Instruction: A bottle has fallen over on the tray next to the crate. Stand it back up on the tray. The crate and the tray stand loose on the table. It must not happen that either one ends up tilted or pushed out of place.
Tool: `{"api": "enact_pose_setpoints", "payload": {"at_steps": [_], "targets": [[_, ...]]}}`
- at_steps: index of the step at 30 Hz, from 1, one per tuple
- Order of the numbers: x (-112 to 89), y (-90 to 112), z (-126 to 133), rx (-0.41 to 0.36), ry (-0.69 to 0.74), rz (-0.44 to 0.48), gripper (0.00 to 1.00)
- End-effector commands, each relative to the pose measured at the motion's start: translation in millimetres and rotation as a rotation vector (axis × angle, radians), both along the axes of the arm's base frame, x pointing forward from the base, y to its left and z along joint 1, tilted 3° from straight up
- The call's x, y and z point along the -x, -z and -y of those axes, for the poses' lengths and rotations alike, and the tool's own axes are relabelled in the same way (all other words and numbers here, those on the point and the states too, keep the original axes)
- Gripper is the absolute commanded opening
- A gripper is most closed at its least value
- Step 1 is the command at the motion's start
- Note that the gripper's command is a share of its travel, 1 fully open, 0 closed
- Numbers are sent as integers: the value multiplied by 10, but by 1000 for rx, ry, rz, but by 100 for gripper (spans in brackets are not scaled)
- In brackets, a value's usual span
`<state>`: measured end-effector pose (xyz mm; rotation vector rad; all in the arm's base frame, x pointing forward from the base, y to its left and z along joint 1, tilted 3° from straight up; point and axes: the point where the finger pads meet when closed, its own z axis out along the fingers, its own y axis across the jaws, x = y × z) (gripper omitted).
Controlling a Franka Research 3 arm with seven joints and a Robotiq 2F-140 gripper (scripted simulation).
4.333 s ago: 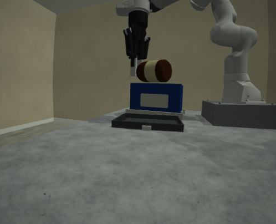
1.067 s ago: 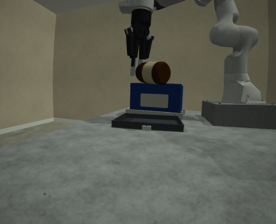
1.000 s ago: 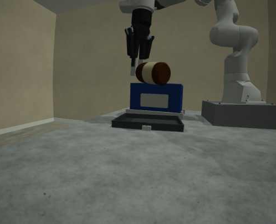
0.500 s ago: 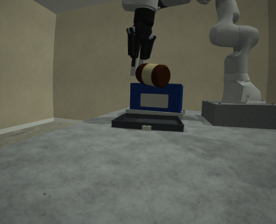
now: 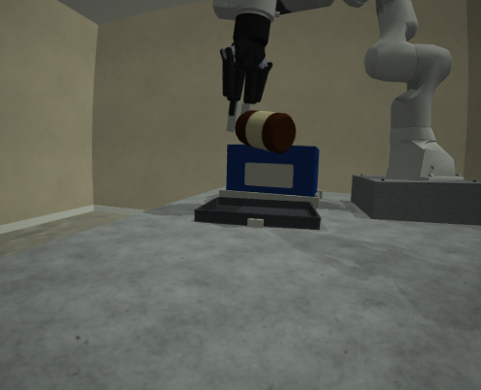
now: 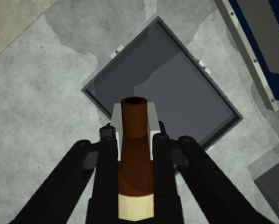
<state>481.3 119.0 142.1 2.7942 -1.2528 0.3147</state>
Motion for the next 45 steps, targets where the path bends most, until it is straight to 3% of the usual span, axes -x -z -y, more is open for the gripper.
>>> {"api": "enact_pose_setpoints", "payload": {"at_steps": [1, 32, 45], "targets": [[-13, -6, -11, -3, 6, 7, 0], [-12, -7, -12, -1, 7, 9, 0], [-8, -12, -18, 45, 10, 48, 0]]}}
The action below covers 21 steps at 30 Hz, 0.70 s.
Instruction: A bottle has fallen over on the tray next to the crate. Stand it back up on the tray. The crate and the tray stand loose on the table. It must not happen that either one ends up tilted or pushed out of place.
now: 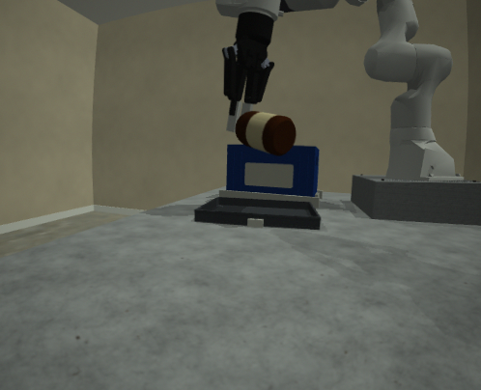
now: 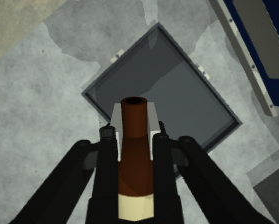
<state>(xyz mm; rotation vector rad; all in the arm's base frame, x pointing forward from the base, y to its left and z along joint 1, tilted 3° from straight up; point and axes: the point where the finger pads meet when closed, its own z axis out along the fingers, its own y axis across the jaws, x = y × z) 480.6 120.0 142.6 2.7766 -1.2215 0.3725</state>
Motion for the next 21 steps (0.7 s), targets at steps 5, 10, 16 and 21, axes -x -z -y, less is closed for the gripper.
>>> {"api": "enact_pose_setpoints", "payload": {"at_steps": [5, 10, 16, 21], "targets": [[-12, -9, -11, 23, 23, 37, 0], [-7, -8, -17, 49, 24, 61, 0], [-1, -5, -23, 73, 24, 84, 0], [1, -3, -25, 81, 24, 91, 0]]}}
